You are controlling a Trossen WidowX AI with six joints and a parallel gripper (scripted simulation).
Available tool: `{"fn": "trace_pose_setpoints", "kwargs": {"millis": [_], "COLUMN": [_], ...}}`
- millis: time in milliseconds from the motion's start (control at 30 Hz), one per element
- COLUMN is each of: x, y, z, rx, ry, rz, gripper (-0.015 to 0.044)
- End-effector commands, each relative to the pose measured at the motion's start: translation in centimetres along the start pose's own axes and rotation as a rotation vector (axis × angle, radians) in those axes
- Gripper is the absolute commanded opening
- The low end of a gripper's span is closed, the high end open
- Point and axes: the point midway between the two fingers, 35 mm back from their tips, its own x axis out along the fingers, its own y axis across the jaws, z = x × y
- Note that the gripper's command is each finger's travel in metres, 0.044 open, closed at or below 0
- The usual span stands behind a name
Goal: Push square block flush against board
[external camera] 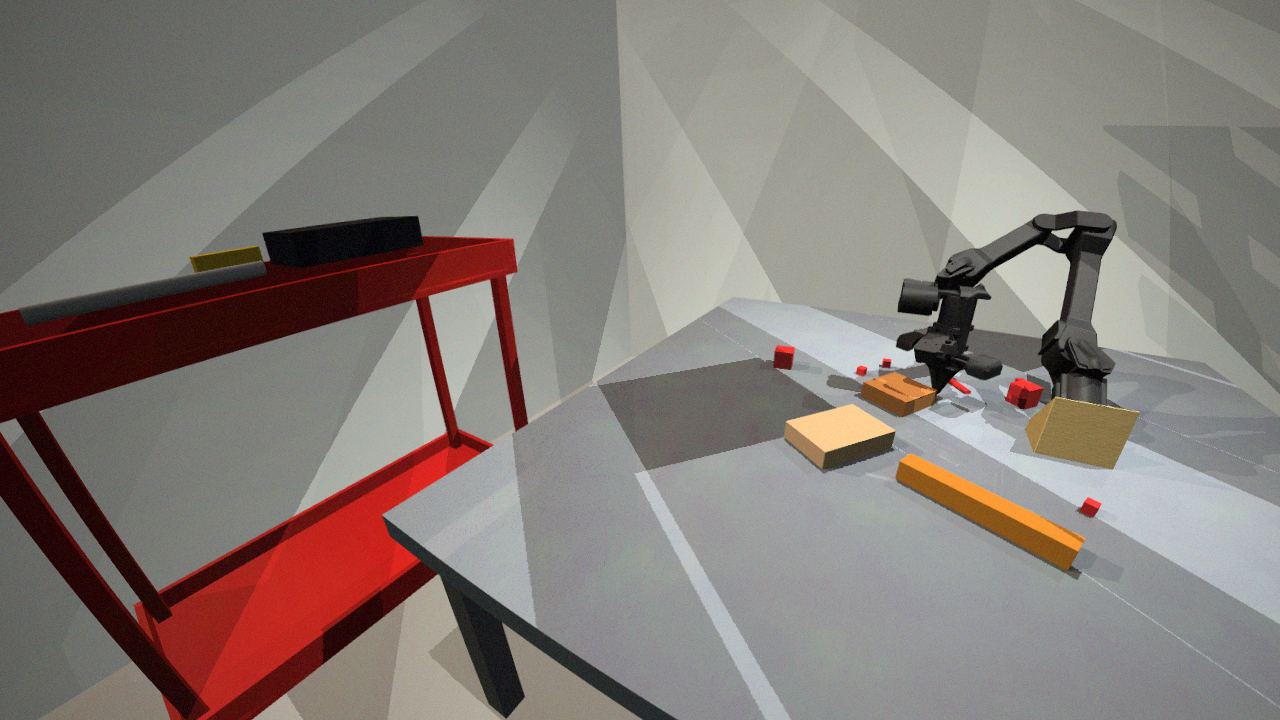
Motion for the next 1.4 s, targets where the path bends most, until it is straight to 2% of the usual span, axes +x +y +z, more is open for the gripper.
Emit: {"fn": "trace_pose_setpoints", "kwargs": {"millis": [0,367,600,733,967,1133,1367], "x": [0.2,0.2,-5.1,-5.3,-5.0,0.0,0.2], "y": [0.3,0.5,0.1,0.2,0.8,0.7,0.7], "z": [-0.7,-2.2,-1.7,-1.8,0.8,0.6,0.7], "rx": [-0.009,-0.009,-0.009,-0.009,-0.001,0.000,0.000], "ry": [0.007,0.009,0.007,0.008,0.008,0.010,0.011], "rz": [0.006,0.005,0.007,0.007,0.006,0.004,0.004], "gripper": [0.0000,0.0000,0.0000,0.0000,0.0000,0.0000,0.0000]}}
